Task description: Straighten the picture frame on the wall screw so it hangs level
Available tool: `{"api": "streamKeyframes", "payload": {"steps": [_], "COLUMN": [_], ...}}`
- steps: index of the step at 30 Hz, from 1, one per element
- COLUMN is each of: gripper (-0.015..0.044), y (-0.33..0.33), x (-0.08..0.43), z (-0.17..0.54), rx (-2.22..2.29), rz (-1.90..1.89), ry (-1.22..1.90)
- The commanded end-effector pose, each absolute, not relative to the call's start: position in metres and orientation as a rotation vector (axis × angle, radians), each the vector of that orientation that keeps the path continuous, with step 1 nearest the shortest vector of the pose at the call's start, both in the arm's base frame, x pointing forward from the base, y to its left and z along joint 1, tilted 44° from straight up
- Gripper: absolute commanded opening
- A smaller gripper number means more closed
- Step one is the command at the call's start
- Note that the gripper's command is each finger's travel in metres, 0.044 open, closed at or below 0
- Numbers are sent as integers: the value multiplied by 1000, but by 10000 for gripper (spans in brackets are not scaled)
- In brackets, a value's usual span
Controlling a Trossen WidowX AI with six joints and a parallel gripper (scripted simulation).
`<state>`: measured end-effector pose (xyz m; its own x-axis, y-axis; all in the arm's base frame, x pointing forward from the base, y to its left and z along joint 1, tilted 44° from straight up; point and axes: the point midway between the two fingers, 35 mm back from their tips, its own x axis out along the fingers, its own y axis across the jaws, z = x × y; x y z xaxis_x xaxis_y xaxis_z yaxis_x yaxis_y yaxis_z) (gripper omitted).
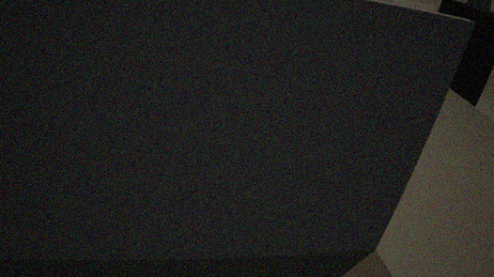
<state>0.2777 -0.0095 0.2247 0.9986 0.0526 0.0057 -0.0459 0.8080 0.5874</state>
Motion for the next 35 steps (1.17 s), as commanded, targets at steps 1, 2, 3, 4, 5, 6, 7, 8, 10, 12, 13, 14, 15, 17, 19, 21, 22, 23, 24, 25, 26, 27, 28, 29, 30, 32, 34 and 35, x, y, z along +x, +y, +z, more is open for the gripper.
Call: {"api": "streamKeyframes", "payload": {"steps": [1, 2, 3, 4, 5, 6, 7, 8, 10, 12, 13, 14, 15, 17, 19, 21, 22, 23, 24, 25, 26, 27, 28, 29, 30, 32, 34, 35], "gripper": [260, 260, 260, 260, 260, 260, 260, 260, 260, 260, 260, 260, 260, 260, 260, 260, 260, 260, 260, 260, 260, 260, 260, 260, 260, 260, 260, 260], "y": [8, 12, 17, 21, 24, 27, 29, 31, 33, 32, 31, 29, 27, 24, 23, 23, 26, 25, 24, 23, 22, 22, 22, 22, 22, 22, 22, 22], "x": [267, 262, 257, 252, 246, 240, 234, 228, 216, 203, 197, 191, 185, 178, 177, 177, 182, 182, 180, 179, 178, 177, 177, 177, 177, 177, 177, 177], "z": [233, 234, 235, 236, 237, 238, 238, 238, 238, 237, 237, 236, 235, 233, 233, 233, 234, 234, 234, 234, 234, 234, 234, 234, 234, 234, 234, 234], "rx": [622, 620, 618, 615, 612, 609, 606, 602, 593, 583, 578, 572, 566, 558, 557, 557, 565, 554, 537, 520, 510, 506, 506, 506, 506, 506, 506, 506], "rz": [52, 46, 41, 36, 31, 25, 20, 15, 5, -5, -10, -15, -19, -26, -26, -26, -16, -12, -5, 2, 7, 8, 8, 8, 8, 8, 8, 8], "ry": [4, 5, 7, 8, 10, 11, 13, 14, 17, 19, 19, 20, 20, 20, 19, 19, 22, 28, 38, 49, 55, 58, 58, 58, 58, 58, 58, 58]}}
